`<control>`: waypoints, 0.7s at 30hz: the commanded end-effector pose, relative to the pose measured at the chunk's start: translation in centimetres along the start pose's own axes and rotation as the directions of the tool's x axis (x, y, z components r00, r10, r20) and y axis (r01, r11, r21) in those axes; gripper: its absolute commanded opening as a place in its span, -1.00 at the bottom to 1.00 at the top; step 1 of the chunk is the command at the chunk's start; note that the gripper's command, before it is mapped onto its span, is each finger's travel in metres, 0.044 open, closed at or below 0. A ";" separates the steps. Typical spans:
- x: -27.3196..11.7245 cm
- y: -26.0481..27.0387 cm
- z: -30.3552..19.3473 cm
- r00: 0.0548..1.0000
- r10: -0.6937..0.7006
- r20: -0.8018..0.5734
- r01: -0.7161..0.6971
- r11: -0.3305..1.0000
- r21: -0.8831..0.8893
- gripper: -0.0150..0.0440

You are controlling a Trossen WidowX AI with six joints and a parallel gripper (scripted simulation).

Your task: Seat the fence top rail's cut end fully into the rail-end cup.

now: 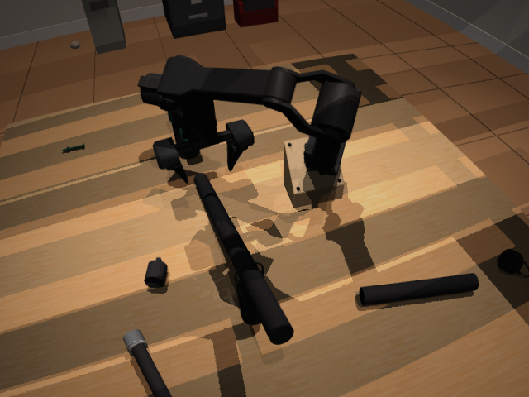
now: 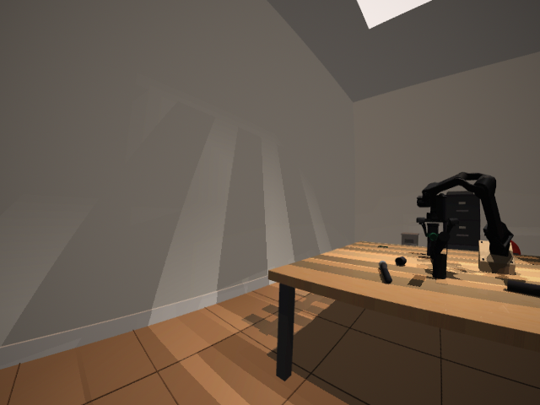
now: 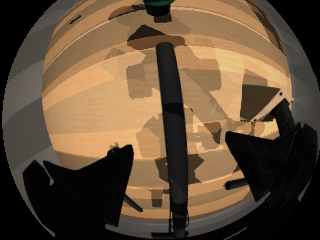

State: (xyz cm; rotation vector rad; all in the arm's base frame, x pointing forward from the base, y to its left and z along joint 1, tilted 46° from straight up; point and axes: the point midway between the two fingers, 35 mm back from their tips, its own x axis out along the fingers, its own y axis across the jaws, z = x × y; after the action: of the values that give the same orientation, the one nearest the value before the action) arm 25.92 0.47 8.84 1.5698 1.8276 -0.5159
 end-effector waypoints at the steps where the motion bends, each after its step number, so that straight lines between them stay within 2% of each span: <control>1: 0.3 0.0 0.0 1.000 -0.011 0.002 0.011 1.000 0.019 1.00; 6: 3.4 -0.1 0.0 1.000 -0.010 0.001 0.010 1.000 0.019 1.00; 21: 5.3 -0.1 0.0 1.000 -0.010 0.000 0.010 1.000 0.019 1.00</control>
State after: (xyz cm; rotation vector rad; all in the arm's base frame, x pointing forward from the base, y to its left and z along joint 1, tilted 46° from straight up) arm 25.60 3.89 5.44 1.5685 1.8329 -0.5381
